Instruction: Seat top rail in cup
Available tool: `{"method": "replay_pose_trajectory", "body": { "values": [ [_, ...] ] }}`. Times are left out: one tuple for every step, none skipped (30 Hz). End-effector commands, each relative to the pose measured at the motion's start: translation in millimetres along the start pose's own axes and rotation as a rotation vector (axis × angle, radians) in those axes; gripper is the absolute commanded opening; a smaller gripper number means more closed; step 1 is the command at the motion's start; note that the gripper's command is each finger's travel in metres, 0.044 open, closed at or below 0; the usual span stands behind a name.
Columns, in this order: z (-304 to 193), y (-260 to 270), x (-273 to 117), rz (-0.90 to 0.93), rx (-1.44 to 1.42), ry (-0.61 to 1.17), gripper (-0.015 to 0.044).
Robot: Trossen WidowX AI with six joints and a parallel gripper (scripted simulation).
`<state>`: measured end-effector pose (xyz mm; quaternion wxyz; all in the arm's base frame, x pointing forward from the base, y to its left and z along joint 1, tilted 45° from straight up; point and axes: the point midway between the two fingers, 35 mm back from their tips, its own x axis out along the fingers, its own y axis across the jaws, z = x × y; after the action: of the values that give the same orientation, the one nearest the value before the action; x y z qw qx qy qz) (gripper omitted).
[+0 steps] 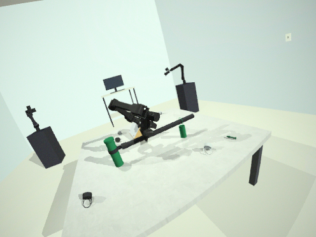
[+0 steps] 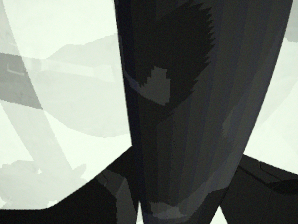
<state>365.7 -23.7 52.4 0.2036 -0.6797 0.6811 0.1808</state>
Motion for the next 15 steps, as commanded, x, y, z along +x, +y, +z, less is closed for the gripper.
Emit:
{"method": "replay_pose_trajectory", "body": {
  "values": [
    [-5.2, -0.8, -0.6, -0.006, 0.0, 0.007, 0.0],
    [-5.8, -0.9, -0.5, -0.006, 0.0, 0.007, 0.0],
    [-6.4, -0.9, -0.4, -0.006, 0.0, 0.007, 0.0],
    [-7.0, -1.0, -0.3, -0.006, 0.0, 0.007, 0.0],
    [-7.5, -1.1, -0.3, -0.006, 0.0, 0.007, 0.0],
    [-8.2, -1.1, -0.2, -0.006, 0.0, 0.007, 0.0],
    [-8.8, -1.2, -0.2, -0.006, 0.0, 0.007, 0.0],
    [-9.4, -1.2, -0.1, -0.006, 0.0, 0.007, 0.0],
    [-10.0, -1.2, 0.0, -0.006, 0.0, 0.007, 0.0],
    [-10.6, -1.2, 0.1, -0.006, 0.0, 0.007, 0.0],
    [-11.2, -1.3, 0.2, -0.006, 0.0, 0.007, 0.0],
    [-11.8, -1.3, 0.2, -0.006, 0.0, 0.007, 0.0],
    [-12.4, -1.3, 0.3, -0.006, 0.0, 0.007, 0.0],
    [-13.0, -1.3, 0.4, -0.006, 0.0, 0.007, 0.0],
    [-13.6, -1.4, 0.5, -0.006, 0.0, 0.007, 0.0]
  ]
}}
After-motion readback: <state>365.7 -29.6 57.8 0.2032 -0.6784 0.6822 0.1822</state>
